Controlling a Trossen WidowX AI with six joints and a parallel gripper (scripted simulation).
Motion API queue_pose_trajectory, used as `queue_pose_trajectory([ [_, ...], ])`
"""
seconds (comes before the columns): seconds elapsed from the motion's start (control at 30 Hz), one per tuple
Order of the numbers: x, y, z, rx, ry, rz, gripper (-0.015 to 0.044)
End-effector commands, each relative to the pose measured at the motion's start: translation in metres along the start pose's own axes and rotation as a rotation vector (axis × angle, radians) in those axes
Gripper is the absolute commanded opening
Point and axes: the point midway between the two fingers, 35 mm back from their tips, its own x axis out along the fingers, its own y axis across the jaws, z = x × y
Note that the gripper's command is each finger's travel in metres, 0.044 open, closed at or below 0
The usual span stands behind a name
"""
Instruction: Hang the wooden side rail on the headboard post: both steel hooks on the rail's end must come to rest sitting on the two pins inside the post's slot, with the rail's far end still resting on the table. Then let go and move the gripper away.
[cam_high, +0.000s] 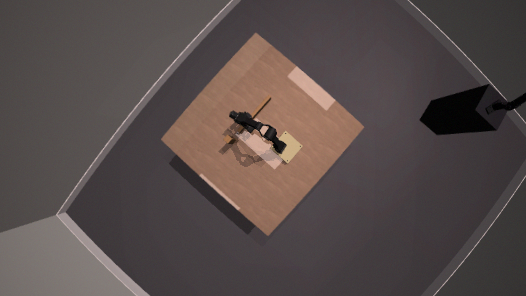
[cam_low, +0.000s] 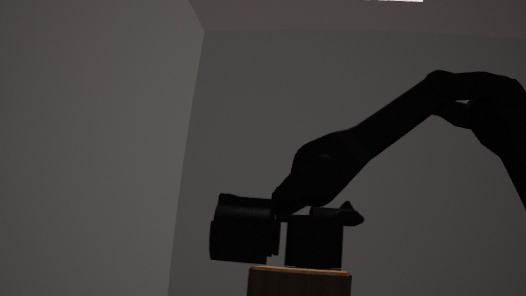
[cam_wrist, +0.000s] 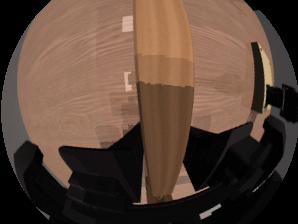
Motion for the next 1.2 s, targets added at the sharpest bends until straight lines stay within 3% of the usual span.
queue_pose_trajectory([
  [0.0,-0.0033,0.0002,-0.0001,-0.011,-0.004,0.005,0.0000],
  [1.17,-0.0092,0.0002,-0.0001,-0.011,-0.004,0.005,0.0000],
])
